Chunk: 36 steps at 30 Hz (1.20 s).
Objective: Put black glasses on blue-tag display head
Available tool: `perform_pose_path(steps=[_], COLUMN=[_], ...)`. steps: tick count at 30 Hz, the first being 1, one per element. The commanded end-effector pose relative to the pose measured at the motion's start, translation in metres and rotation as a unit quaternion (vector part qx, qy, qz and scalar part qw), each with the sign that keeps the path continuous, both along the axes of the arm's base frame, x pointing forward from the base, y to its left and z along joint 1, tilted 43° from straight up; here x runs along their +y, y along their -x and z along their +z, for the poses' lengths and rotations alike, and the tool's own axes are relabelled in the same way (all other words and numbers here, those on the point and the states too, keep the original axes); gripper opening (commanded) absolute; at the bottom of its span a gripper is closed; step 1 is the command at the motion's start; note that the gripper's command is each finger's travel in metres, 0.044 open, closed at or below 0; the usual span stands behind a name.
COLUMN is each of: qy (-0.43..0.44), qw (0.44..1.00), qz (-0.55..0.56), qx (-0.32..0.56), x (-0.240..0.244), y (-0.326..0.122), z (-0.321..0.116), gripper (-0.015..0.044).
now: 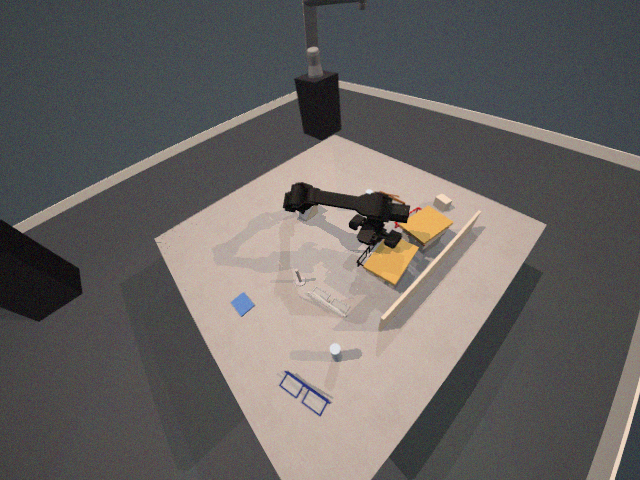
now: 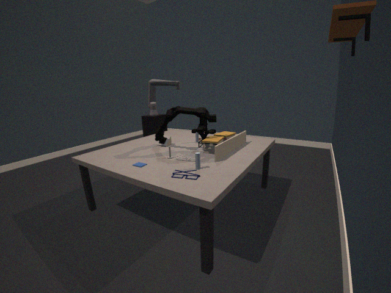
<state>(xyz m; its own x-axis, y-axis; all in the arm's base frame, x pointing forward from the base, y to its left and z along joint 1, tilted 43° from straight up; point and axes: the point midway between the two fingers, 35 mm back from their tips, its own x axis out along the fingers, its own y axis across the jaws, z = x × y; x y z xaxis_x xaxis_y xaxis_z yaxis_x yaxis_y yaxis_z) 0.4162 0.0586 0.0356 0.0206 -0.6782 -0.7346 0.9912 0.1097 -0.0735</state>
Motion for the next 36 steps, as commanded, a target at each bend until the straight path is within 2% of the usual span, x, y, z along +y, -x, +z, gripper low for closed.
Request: perform_pose_path(steps=[1,15,19,28,36], qy=[0.002,0.002,0.0,0.0,-0.001], qw=[1.0,1.0,1.0,1.0,1.0], qz=[0.002,0.002,0.0,0.0,0.0], qx=[0.0,0.0,0.0,0.0,0.003], x=[-0.001,-0.004,-0.003,-0.002,0.018], y=[0.0,0.0,0.0,0.0,0.001], z=[0.0,-0.004,-0.003,-0.002,0.019], gripper=[0.0,0.0,0.0105,0.0107,0.0107])
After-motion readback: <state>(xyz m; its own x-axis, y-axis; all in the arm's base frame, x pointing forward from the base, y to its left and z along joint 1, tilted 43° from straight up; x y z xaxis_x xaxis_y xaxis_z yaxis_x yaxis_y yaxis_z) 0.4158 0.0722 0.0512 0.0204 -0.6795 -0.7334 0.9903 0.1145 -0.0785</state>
